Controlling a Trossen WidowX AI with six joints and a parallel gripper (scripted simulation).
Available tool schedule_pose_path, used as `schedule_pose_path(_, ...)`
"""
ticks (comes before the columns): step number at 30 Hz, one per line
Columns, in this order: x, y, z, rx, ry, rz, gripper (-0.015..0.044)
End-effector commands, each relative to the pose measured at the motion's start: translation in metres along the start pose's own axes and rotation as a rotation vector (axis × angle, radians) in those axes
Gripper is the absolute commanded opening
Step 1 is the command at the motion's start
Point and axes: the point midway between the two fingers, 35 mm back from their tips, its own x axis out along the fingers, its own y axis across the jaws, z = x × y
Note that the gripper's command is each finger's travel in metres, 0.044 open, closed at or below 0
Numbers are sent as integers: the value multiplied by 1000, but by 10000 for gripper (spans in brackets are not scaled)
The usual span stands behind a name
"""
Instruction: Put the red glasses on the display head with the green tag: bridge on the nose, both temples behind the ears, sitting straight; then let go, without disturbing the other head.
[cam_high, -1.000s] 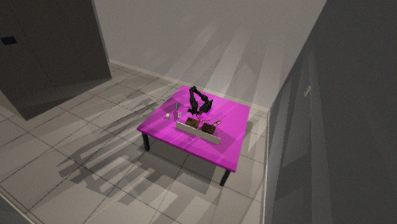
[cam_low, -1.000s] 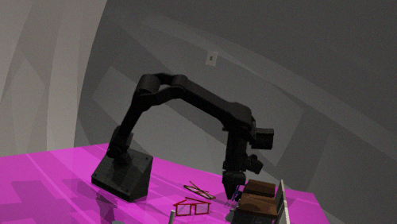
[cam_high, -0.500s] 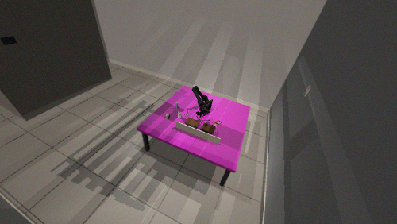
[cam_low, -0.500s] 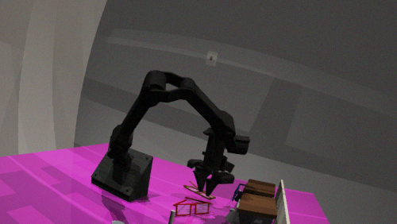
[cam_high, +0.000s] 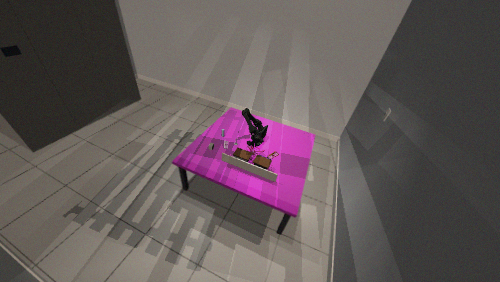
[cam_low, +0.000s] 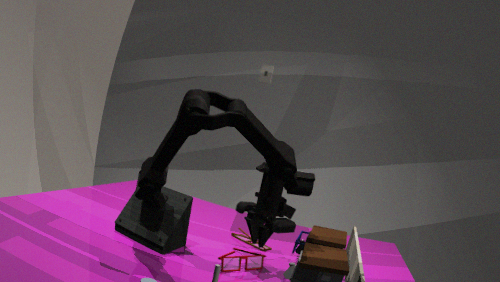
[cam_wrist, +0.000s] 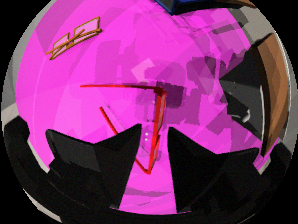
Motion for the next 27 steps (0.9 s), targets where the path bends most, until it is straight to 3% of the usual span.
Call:
schedule_pose_path(1,6,-1,-1,-6,5,-1,120)
schedule_pose_path(27,49,-6,-1,-6,7,-2,120)
